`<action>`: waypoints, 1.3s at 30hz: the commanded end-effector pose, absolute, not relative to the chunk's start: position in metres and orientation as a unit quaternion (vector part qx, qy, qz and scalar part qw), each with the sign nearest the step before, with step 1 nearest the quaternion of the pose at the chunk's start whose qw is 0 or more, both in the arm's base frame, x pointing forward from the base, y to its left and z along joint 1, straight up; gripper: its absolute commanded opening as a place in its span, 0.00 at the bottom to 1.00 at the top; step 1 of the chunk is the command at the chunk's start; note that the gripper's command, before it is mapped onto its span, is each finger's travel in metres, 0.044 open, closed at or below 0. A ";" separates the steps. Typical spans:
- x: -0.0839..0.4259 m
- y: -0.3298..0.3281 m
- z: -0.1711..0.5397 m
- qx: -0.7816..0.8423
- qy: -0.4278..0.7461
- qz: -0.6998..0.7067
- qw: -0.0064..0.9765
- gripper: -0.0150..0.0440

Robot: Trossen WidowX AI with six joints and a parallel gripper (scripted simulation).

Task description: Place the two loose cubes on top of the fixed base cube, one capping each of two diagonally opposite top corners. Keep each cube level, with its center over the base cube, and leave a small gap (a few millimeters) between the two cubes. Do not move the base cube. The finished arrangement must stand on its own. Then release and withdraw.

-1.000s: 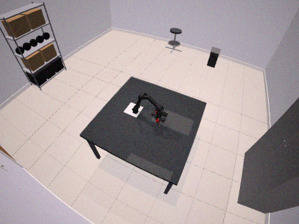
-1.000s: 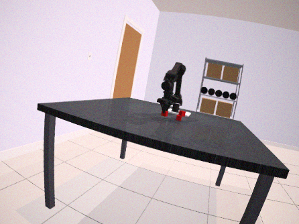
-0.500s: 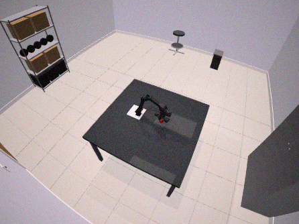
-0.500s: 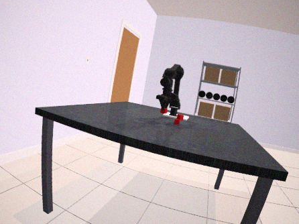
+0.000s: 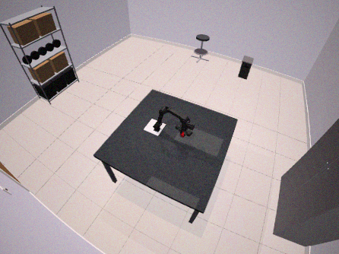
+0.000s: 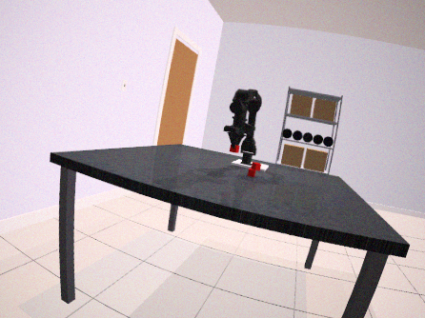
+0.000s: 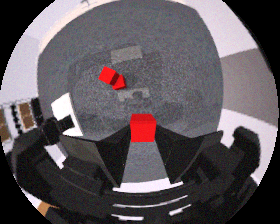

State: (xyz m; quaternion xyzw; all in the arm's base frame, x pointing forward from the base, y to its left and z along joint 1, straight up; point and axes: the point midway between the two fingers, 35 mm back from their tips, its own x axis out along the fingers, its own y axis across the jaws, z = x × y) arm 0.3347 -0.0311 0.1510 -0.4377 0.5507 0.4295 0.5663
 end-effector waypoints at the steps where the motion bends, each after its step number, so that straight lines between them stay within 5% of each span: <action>1: 0.335 -0.030 0.156 -0.429 0.558 0.416 0.576 0.43; 39: 0.324 0.018 0.150 -0.036 0.695 0.038 0.717 0.43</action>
